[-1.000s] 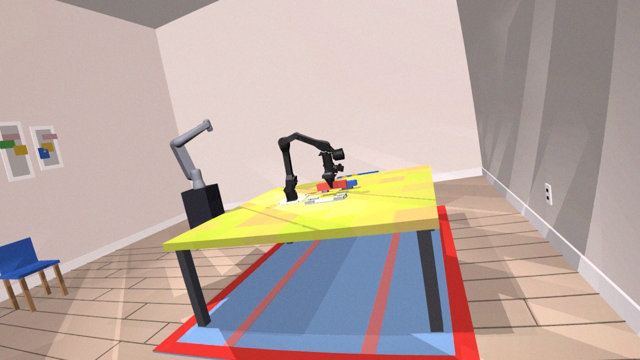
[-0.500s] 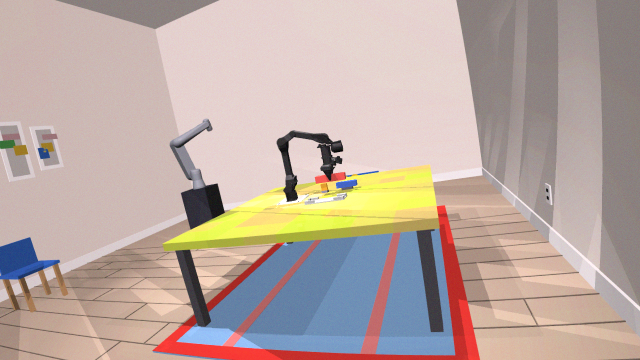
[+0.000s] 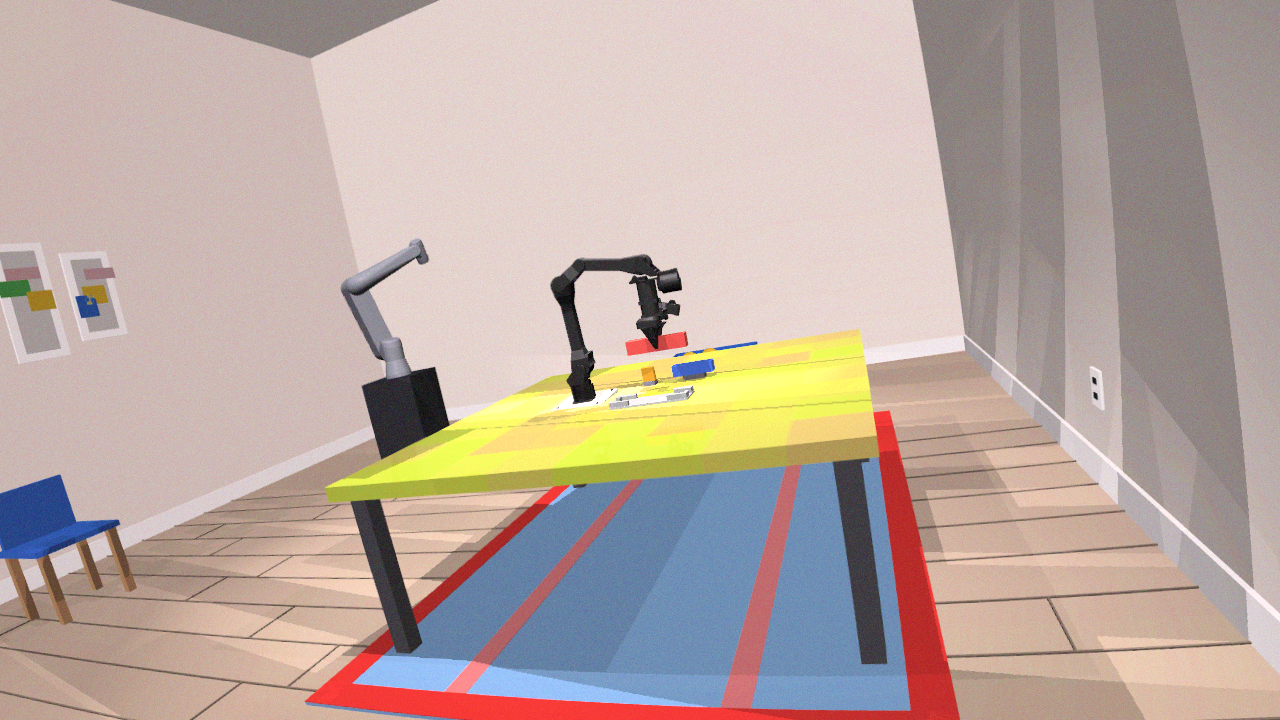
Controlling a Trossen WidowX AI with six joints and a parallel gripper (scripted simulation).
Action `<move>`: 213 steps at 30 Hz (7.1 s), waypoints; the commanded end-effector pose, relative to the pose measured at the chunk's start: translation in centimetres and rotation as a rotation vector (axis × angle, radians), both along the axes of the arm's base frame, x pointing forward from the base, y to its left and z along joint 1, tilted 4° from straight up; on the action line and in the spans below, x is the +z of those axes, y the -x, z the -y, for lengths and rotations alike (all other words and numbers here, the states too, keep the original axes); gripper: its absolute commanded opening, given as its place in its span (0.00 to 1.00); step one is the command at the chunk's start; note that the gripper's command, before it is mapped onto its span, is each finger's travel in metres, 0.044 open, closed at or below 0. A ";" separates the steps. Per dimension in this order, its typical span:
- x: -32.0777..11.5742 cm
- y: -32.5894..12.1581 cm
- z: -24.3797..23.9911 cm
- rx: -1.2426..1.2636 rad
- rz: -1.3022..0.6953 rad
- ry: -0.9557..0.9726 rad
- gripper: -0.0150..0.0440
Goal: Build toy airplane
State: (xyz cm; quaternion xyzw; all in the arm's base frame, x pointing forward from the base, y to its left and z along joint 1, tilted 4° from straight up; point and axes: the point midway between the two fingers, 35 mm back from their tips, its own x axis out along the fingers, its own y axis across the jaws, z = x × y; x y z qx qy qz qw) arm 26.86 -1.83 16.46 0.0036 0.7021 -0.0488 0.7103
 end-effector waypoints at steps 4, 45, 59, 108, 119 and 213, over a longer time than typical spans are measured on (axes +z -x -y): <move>-0.1 -0.2 1.5 -0.004 0.008 0.001 0.25; -4.8 1.5 13.2 -0.009 0.008 0.011 0.25; -5.2 1.9 14.2 -0.008 0.007 0.012 0.58; -9.3 1.8 14.5 -0.008 0.007 0.012 0.58; -9.0 1.7 14.5 -0.013 0.010 0.016 0.44; -6.9 -8.2 -10.7 -0.056 0.017 -0.009 1.00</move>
